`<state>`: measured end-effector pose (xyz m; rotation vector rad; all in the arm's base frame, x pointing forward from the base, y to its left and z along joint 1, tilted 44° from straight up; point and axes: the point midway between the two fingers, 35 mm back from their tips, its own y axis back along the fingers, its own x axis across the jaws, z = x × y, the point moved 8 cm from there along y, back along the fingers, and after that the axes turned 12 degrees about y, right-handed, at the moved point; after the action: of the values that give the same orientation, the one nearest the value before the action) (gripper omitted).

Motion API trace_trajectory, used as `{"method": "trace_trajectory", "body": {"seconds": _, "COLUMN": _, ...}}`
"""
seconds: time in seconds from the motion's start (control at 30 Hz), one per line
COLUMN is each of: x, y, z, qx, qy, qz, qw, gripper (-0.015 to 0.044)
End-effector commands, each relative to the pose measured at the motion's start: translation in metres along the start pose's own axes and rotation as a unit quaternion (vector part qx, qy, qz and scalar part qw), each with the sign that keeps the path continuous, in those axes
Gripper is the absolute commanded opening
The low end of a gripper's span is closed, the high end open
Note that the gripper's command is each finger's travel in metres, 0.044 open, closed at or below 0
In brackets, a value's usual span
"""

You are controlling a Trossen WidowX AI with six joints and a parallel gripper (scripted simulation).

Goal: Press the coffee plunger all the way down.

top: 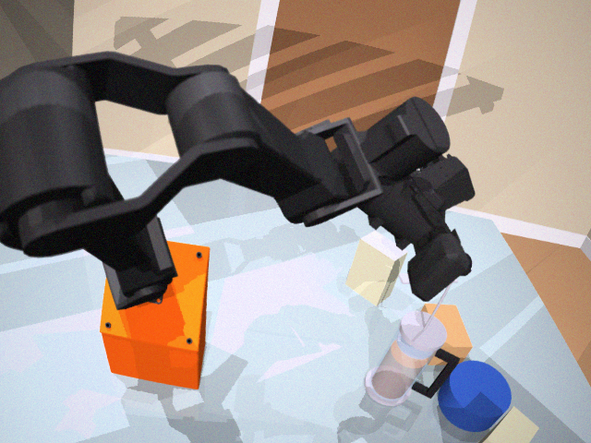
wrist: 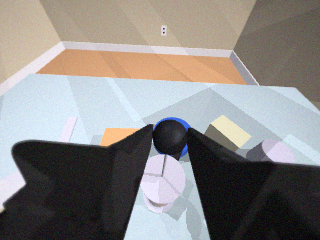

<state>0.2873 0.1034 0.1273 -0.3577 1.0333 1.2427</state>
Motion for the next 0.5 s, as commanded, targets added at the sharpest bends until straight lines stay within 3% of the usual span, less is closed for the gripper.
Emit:
{"method": "trace_trajectory", "body": {"seconds": 0.0, "x": 0.005, "y": -0.007, "z": -0.014, "qx": 0.015, "qy": 0.008, "qz": 0.006, "qw": 1.000, "gripper": 0.0123}}
{"method": "trace_trajectory", "body": {"seconds": 0.47, "x": 0.010, "y": -0.021, "z": -0.032, "qx": 0.015, "qy": 0.008, "qz": 0.006, "qw": 1.000, "gripper": 0.0123}}
